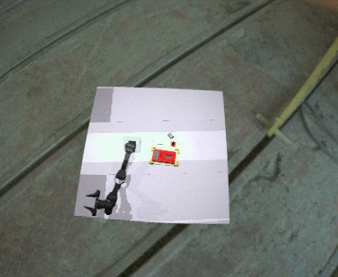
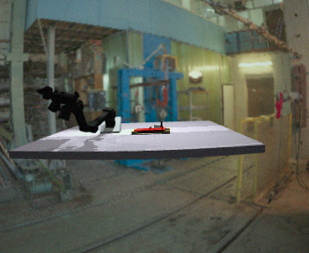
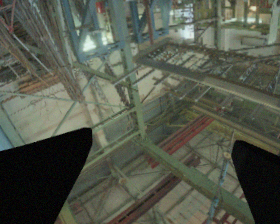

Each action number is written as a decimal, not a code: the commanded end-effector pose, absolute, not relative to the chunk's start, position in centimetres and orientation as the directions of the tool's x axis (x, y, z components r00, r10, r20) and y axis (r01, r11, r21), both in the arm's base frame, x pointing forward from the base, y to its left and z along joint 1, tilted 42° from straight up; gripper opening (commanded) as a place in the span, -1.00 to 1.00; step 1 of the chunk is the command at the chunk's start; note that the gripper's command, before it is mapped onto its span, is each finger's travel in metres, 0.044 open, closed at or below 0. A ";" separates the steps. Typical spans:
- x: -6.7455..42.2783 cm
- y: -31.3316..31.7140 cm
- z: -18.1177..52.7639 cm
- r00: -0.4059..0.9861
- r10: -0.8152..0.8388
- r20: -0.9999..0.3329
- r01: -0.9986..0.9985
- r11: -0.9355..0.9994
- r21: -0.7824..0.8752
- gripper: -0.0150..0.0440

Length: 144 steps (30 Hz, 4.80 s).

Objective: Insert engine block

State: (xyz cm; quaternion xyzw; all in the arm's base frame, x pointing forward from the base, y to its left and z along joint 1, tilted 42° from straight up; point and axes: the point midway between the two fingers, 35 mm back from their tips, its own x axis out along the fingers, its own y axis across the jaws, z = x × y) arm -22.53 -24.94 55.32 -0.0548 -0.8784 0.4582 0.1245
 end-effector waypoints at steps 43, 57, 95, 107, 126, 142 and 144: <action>-8.9 8.5 66.3 -0.541 0.673 0.505 -0.471 0.255 -0.845 1.00; 1.3 21.3 63.3 -0.224 0.891 0.395 -0.585 0.201 -0.785 1.00; 22.9 35.0 43.6 0.341 0.917 -0.207 -0.799 0.166 -0.577 1.00; 28.2 35.6 34.3 0.431 0.756 -0.493 -0.807 0.078 -0.586 1.00; 33.2 32.2 20.0 0.412 0.341 -0.845 -0.856 -0.174 -0.488 1.00; 34.5 26.5 10.2 0.276 -0.081 -0.958 -0.888 -0.403 -0.222 1.00; 34.6 25.8 9.2 0.255 -0.134 -0.958 -0.887 -0.426 -0.176 1.00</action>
